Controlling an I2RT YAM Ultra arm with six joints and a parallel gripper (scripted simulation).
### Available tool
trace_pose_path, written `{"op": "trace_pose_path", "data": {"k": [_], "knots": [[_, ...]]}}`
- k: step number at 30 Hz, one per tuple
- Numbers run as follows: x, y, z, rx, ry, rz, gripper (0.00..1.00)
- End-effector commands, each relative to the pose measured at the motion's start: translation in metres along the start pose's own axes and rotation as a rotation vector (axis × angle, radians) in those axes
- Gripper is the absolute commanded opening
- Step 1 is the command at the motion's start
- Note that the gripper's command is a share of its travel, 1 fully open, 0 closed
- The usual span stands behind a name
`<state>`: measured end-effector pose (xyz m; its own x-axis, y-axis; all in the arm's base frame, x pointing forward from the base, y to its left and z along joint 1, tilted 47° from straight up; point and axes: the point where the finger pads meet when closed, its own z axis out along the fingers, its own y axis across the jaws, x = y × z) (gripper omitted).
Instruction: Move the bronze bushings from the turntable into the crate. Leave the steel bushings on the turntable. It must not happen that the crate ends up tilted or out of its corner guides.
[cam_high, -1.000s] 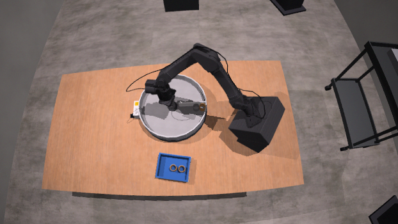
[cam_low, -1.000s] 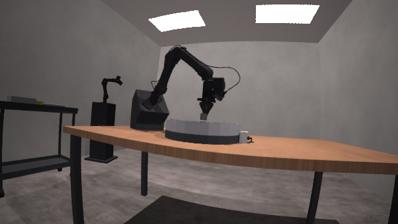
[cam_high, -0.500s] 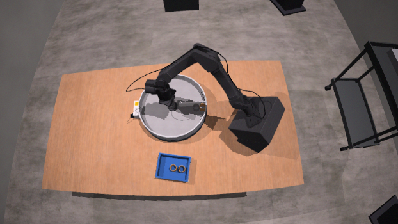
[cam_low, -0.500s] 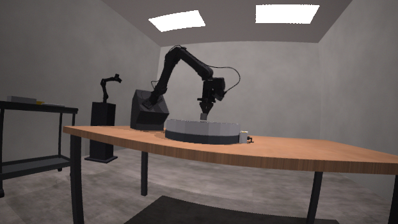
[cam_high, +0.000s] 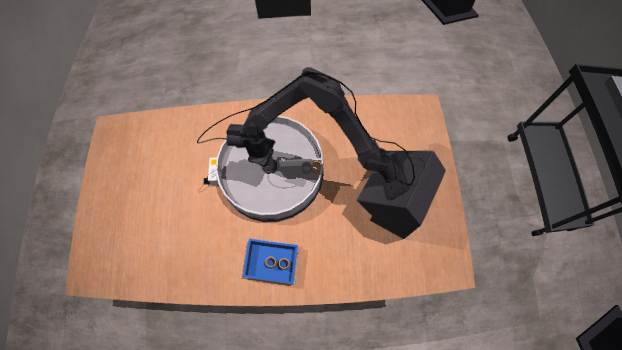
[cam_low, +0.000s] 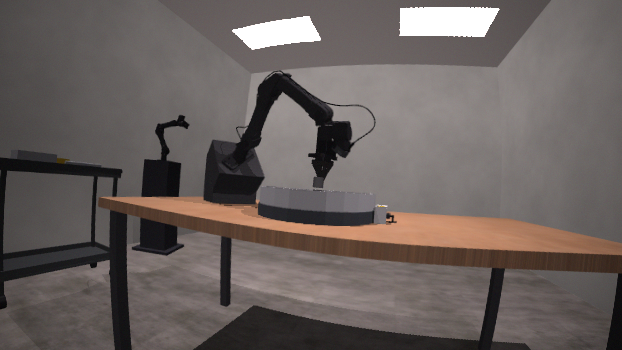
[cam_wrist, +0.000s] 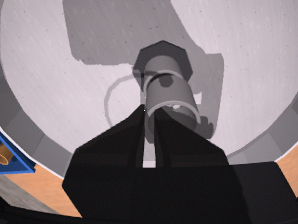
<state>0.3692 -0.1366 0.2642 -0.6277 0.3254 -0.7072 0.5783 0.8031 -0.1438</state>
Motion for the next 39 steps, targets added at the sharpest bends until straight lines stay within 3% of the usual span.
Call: {"op": "trace_pose_path", "data": {"k": [1,39], "knots": [[-0.0162,0.0068,-0.0117,-0.017,-0.054,0.011,0.00],[-0.0171,0.0076,-0.0145,-0.019,-0.060,0.014,0.00]]}}
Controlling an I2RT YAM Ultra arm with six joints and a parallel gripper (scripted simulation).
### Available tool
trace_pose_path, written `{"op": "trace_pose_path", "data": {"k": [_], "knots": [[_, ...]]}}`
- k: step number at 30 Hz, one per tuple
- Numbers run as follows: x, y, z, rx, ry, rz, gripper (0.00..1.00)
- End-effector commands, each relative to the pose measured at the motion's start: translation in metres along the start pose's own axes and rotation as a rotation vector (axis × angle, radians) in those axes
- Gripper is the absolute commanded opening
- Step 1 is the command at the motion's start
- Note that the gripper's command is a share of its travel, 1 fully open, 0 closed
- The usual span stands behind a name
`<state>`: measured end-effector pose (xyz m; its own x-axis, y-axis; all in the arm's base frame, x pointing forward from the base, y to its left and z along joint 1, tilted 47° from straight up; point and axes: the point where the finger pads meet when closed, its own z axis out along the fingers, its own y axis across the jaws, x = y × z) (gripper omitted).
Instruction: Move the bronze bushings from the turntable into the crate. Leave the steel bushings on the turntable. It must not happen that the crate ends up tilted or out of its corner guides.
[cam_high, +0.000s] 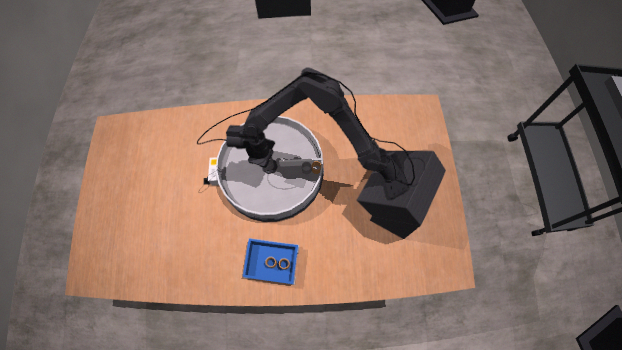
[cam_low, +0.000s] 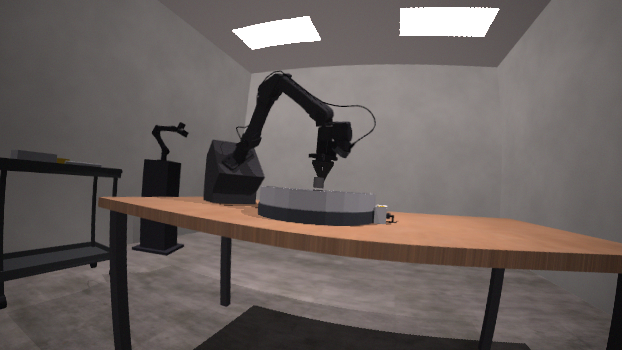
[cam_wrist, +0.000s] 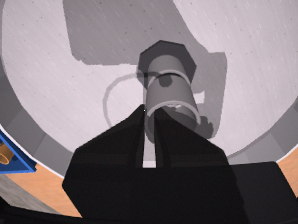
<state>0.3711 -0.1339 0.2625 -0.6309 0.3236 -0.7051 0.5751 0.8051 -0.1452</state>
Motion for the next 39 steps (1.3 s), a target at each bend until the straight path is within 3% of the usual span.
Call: {"op": "trace_pose_path", "data": {"k": [1,39], "knots": [[-0.0180,0.0041,-0.0154,-0.017,-0.062,0.018,0.00],[-0.0179,0.0020,-0.0157,-0.023,-0.057,0.012,0.00]]}}
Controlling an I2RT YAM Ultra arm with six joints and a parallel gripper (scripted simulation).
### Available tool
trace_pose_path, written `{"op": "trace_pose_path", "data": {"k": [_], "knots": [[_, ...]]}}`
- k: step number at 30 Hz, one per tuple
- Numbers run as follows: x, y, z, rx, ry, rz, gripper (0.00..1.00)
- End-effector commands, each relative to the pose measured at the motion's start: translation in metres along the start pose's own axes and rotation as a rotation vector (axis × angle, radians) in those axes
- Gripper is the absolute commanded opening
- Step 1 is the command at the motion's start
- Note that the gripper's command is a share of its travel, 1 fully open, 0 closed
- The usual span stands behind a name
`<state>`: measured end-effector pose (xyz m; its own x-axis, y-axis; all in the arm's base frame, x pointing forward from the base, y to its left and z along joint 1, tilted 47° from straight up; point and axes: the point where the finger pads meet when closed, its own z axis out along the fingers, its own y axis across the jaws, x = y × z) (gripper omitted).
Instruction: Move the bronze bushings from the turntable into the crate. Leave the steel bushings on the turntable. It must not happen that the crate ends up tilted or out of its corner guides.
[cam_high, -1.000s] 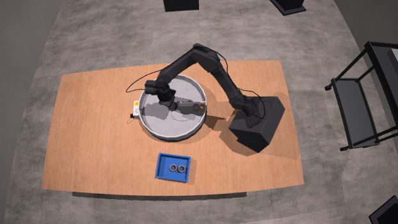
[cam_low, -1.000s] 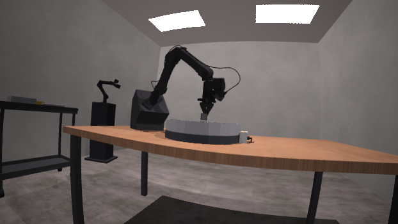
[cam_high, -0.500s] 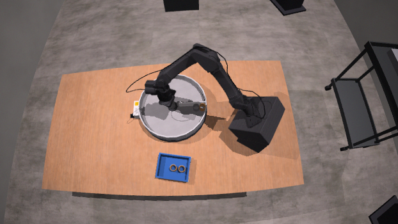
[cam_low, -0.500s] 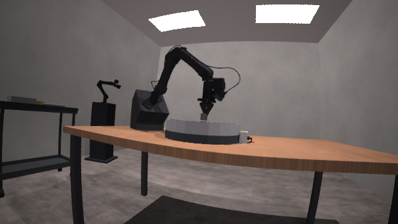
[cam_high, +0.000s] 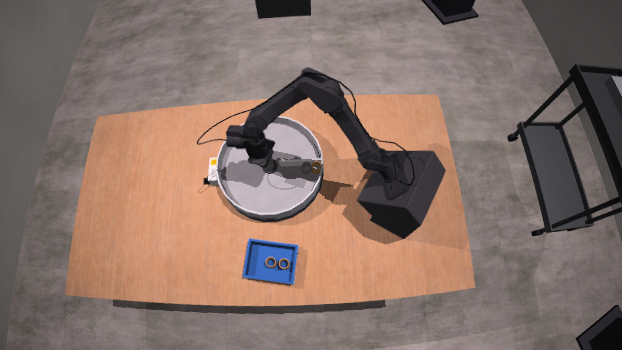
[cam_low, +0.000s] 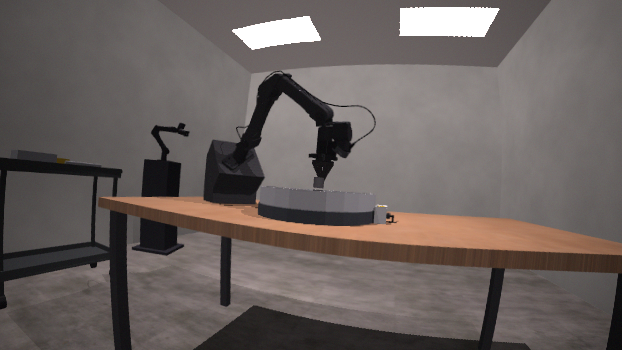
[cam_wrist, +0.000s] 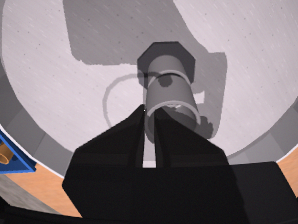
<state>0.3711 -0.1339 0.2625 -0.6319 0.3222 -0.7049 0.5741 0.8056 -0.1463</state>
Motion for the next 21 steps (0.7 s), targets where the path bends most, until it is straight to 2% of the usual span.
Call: {"op": "trace_pose_path", "data": {"k": [1,21], "knots": [[-0.0179,0.0020,-0.0157,-0.023,-0.057,0.014,0.00],[-0.0190,-0.0041,-0.0166,-0.018,-0.059,0.019,0.00]]}}
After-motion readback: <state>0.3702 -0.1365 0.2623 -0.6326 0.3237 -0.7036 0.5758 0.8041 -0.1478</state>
